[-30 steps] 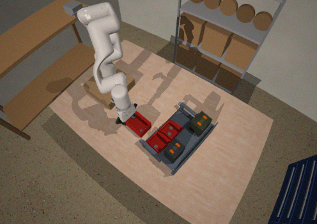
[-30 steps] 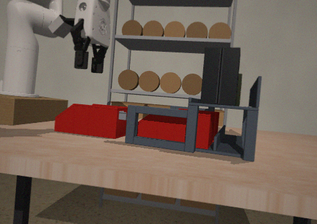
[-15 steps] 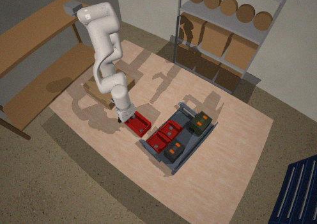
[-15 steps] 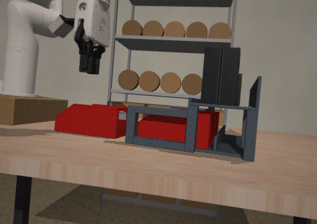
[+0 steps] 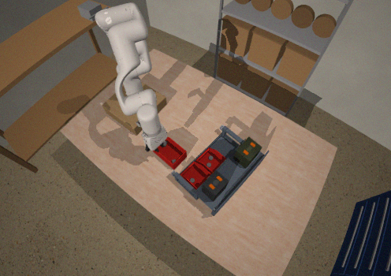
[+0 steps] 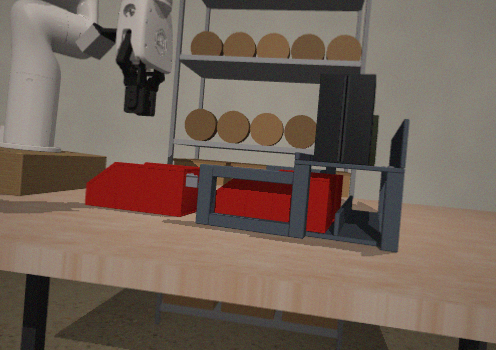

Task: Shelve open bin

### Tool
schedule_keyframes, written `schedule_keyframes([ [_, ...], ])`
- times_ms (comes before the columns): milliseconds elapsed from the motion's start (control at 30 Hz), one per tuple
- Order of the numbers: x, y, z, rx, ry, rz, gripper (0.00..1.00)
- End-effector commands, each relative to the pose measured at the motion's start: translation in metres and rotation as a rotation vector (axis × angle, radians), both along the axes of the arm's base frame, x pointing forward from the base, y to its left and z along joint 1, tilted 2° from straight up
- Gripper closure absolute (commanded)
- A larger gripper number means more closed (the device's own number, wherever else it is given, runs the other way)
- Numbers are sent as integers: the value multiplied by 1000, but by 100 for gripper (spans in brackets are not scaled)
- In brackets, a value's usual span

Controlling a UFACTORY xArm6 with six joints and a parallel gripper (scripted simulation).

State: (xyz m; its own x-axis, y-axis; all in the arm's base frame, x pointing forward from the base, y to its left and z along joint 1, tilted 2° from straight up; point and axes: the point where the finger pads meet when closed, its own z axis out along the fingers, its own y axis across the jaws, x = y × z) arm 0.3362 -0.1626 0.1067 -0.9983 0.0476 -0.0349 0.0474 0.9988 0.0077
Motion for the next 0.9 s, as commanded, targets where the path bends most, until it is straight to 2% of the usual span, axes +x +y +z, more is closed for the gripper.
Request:
schedule_keyframes([
  [0,1,-1,1,-2,-3,0,72],
  [167,2,0,-29,-2,-3,0,72],
  [567,2,0,-29,-2,-3,0,72],
  [733,4,0,-73,-2,-3,0,72],
  [867,4,0,-73,-2,-3,0,72],
])
